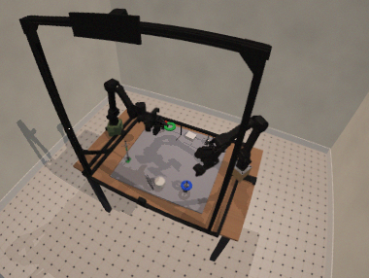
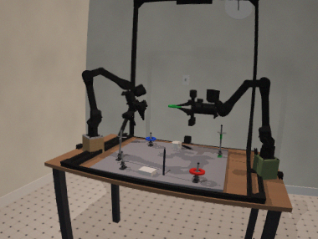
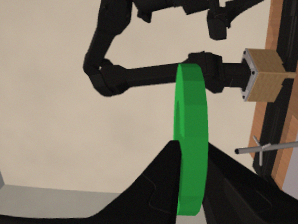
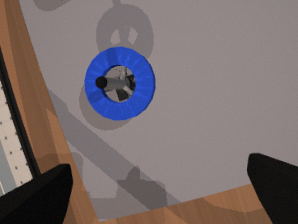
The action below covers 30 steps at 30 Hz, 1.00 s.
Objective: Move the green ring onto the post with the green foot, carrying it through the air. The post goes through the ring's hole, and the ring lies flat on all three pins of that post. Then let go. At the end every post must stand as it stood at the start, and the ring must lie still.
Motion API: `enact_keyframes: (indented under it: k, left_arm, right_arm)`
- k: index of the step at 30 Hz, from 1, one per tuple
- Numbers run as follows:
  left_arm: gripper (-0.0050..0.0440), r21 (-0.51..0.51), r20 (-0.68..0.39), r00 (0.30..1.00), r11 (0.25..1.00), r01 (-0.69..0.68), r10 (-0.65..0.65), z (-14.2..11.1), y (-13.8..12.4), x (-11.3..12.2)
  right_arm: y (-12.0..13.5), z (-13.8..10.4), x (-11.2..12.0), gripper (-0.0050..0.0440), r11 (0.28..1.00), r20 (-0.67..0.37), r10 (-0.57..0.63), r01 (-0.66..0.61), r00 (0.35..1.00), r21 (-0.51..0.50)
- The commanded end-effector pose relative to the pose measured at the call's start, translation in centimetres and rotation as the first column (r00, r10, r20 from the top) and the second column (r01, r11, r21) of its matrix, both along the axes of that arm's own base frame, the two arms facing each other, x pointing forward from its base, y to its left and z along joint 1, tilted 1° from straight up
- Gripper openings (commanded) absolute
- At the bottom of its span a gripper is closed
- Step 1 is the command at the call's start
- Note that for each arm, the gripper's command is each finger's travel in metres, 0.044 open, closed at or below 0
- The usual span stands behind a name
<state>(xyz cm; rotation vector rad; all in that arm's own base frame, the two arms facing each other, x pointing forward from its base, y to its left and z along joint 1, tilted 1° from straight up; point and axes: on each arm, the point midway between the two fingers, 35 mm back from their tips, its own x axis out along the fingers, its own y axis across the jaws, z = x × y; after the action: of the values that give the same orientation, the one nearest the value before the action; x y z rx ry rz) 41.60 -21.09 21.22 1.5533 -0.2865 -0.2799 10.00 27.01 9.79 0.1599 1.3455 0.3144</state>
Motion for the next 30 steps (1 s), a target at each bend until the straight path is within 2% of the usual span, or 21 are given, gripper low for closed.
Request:
enact_keyframes:
  k: [1,7,9,10,11,16,24,26,27,28,30]
  left_arm:
    - [0.0,0.0,0.009,1.0,1.0,-0.003,0.003,0.3,0.1,-0.1]
    - [0.0,0.0,0.009,1.0,1.0,-0.003,0.003,0.3,0.1,-0.1]
    - [0.0,0.0,0.009,1.0,1.0,-0.003,0.003,0.3,0.1,-0.1]
    - [0.0,0.0,0.009,1.0,1.0,-0.003,0.003,0.3,0.1,-0.1]
    - [0.0,0.0,0.009,1.0,1.0,-0.003,0.003,0.3,0.1,-0.1]
    - [0.0,0.0,0.009,1.0,1.0,-0.003,0.003,0.3,0.1,-0.1]
    - [0.0,0.0,0.009,1.0,1.0,-0.003,0.003,0.3,0.1,-0.1]
    - [0.0,0.0,0.009,1.0,1.0,-0.003,0.003,0.3,0.1,-0.1]
    - [0.0,0.0,0.009,1.0,1.0,-0.003,0.003,0.3,0.1,-0.1]
    - [0.0,0.0,0.009,1.0,1.0,-0.003,0.003,0.3,0.1,-0.1]
    - [0.0,0.0,0.009,1.0,1.0,-0.003,0.003,0.3,0.1,-0.1]
  right_arm:
    - [1.0,0.0,2.5,0.04,0.988,0.037,-0.111,0.106,0.993,0.115]
    - [2.3,0.8,6.8,0.04,0.915,0.072,-0.285,0.25,0.956,0.316]
    - [2.3,0.8,6.8,0.04,0.915,0.072,-0.285,0.25,0.956,0.316]
    - [3.1,1.8,7.9,0.04,0.88,0.082,-0.318,0.262,0.945,0.396]
    - [2.4,1.5,9.0,0.04,0.854,0.076,-0.375,0.312,0.924,0.417]
    - [2.1,3.1,12.4,0.04,0.723,0.066,-0.507,0.383,0.859,0.575]
    - [-0.1,6.2,17.1,0.04,0.458,0.004,-0.68,0.42,0.733,0.783]
    - [-0.1,6.2,17.1,0.04,0.458,0.004,-0.68,0.42,0.733,0.783]
    - [-0.3,7.7,17.8,0.04,0.39,-0.01,-0.697,0.39,0.717,0.834]
    - [-1.5,7.5,18.6,0.04,0.343,-0.032,-0.732,0.408,0.681,0.846]
    - [-2.5,8.5,19.4,0.04,0.264,-0.059,-0.759,0.389,0.648,0.882]
